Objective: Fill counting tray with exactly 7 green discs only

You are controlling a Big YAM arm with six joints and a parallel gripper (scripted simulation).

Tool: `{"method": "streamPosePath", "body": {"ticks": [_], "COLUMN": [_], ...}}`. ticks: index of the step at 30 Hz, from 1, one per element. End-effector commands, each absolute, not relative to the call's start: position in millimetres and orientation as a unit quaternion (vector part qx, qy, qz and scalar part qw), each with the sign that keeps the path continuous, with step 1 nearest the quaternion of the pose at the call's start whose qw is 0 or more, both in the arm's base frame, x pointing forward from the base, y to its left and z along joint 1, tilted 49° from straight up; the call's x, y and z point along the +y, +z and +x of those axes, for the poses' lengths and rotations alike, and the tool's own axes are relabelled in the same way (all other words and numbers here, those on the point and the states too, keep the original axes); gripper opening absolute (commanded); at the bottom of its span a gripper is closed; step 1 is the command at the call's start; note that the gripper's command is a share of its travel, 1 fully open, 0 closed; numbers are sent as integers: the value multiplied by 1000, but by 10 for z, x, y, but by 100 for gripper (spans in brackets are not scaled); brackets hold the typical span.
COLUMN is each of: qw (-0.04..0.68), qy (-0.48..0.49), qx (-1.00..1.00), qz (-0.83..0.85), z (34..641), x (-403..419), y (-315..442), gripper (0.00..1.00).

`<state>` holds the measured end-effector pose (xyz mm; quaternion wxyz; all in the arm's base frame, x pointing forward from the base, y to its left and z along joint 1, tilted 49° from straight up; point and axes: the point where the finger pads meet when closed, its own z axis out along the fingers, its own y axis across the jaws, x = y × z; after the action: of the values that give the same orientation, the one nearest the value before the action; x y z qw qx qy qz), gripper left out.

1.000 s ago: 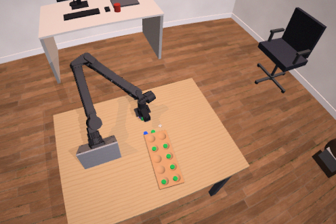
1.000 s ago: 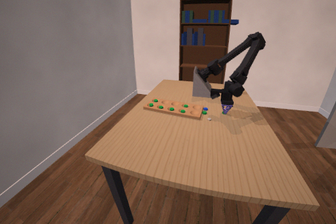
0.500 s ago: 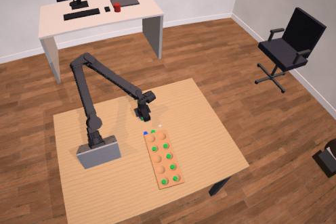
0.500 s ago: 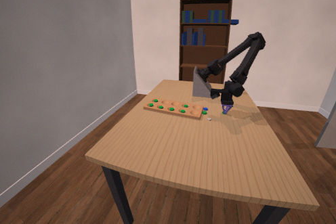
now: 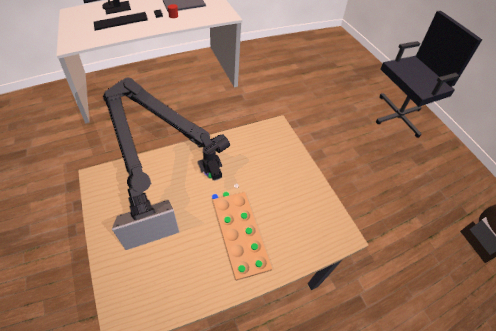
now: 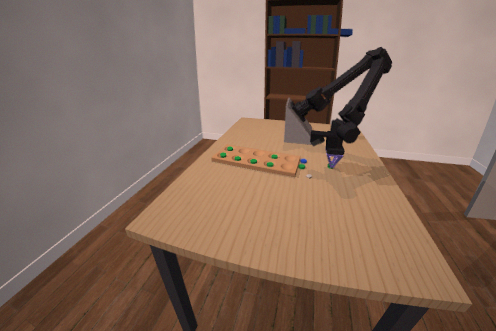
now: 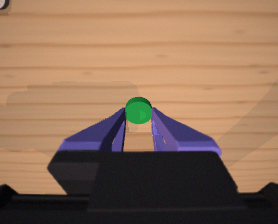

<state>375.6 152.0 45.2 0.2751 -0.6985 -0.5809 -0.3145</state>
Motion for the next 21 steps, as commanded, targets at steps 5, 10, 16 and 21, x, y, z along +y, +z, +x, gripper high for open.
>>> {"method": "streamPosePath", "body": {"ticks": [5,10,16,21], "qw": [257,254,255,260], "qy": [-334,-334,-333,-324], "qx": [-582,-583,-582,-580], "qz": [-696,-696,-696,-701], "z": [3885,3841,3791,3826], "x": [1194,916,686,616], "y": [815,1062,1247,1131], "gripper": [0,0,0,0]}}
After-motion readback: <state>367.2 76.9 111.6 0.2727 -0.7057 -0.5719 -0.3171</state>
